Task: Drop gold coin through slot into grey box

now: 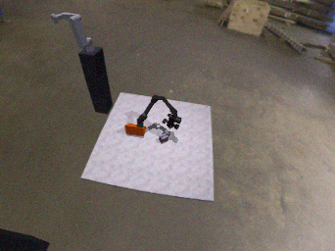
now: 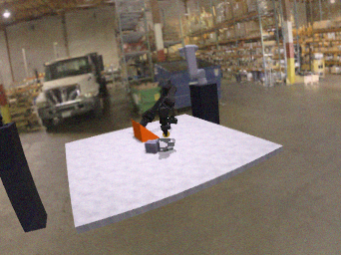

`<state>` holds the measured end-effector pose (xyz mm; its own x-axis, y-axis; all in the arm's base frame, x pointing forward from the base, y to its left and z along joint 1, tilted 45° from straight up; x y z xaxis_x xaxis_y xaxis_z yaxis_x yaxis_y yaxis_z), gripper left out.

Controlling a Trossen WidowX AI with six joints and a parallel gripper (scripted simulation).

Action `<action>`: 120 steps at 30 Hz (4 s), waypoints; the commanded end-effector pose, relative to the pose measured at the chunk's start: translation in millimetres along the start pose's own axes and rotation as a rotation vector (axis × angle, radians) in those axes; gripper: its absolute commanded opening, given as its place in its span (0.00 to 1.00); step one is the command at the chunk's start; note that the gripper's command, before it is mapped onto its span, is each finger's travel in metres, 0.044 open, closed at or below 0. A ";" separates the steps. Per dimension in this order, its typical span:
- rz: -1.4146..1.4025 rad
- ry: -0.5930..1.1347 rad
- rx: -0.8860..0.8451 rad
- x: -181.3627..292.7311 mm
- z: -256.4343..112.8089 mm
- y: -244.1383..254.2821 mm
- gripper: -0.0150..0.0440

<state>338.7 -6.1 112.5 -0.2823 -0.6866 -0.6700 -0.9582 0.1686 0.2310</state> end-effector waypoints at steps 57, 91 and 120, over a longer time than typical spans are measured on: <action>0.579 0.009 0.002 97.6 -1.1 14.9 0.25; 0.581 0.002 0.005 105.4 -1.1 18.0 0.25; 0.581 0.001 0.004 105.4 14.6 18.5 0.25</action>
<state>290.6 -66.6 37.1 -0.7603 -0.4848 -0.4324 -0.6481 0.5214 0.5550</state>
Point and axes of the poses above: the point midway between the two fingers, 35 mm back from their tips, its own z axis out along the fingers, its own y axis across the jaws, x = y × z, the point moved 8 cm from there along -z, back along the fingers
